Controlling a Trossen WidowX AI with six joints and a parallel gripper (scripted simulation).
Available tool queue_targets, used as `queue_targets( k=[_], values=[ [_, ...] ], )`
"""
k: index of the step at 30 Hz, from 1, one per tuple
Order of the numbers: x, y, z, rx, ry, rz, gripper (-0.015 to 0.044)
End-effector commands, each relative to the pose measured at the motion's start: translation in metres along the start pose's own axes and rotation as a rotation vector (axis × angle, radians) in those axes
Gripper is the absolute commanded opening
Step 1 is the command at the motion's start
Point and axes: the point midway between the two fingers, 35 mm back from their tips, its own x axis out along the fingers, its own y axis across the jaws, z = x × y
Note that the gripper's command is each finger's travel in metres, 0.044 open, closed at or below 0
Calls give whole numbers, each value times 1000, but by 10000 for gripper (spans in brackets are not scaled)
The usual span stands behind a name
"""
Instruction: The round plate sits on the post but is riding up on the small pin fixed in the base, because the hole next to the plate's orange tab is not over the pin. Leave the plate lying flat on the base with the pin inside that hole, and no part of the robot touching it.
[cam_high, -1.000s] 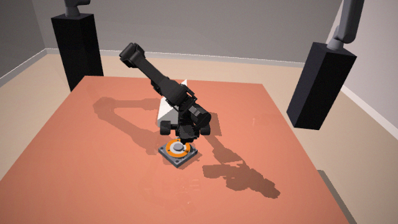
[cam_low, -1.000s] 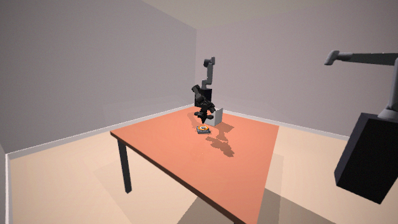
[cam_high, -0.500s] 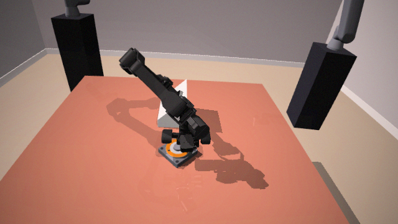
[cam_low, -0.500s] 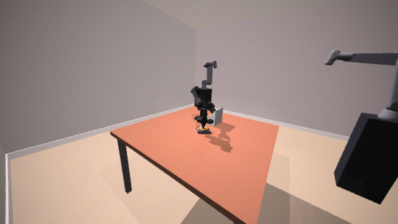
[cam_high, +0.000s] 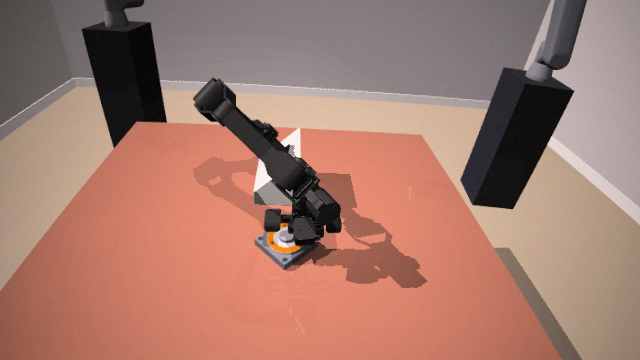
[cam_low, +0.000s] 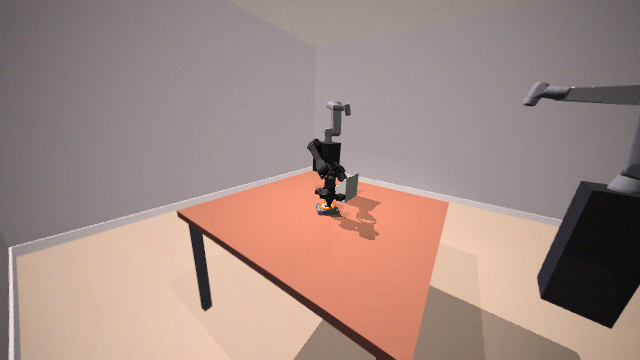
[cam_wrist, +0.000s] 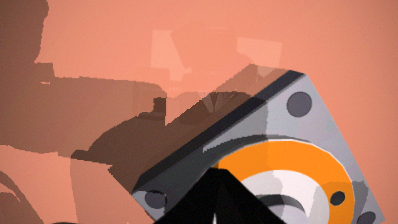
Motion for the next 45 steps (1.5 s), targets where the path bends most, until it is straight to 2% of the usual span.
queue_targets(
  k=[1, 45],
  values=[
    [2, 5, -8, 1, 6, 1, 0],
    [-1, 12, -55, -1, 8, 2, 0]
  ],
)
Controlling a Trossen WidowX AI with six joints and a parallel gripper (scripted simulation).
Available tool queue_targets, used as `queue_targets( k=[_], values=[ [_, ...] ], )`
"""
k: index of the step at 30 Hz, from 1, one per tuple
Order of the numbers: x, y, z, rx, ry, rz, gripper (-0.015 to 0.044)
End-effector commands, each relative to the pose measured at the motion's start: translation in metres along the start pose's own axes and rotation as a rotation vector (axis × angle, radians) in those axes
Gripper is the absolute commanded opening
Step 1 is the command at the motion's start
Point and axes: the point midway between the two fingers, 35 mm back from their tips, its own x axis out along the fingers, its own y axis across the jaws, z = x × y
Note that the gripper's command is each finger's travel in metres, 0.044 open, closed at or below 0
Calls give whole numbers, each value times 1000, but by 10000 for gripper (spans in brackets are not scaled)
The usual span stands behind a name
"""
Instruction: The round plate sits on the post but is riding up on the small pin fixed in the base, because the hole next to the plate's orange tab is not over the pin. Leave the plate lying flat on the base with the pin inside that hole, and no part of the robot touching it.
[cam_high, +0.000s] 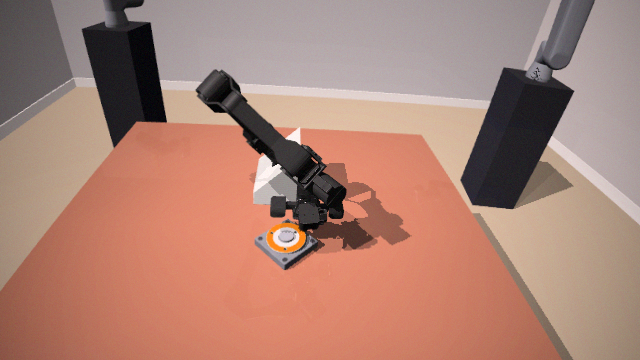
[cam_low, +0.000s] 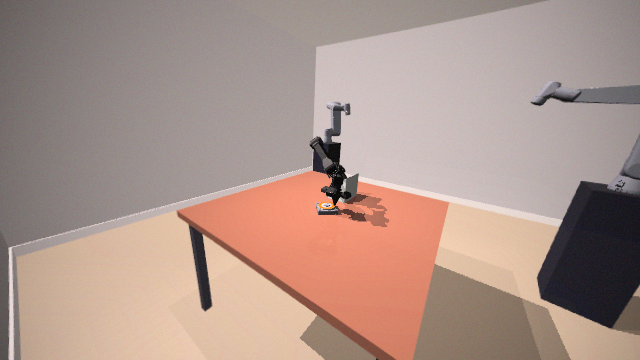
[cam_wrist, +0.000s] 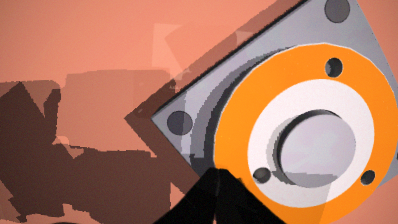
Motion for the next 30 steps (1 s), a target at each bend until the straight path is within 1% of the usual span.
queue_targets(
  k=[1, 9, 17, 19, 20, 30],
  values=[
    [1, -1, -4, 3, 4, 2, 0],
    [-3, -2, -7, 3, 4, 2, 0],
    [-45, -2, -7, 3, 4, 4, 0],
    [-46, -1, -6, 3, 4, 4, 0],
    [-37, -1, -5, -1, -4, 4, 0],
    [-37, -1, -5, -1, -4, 4, 0]
  ],
)
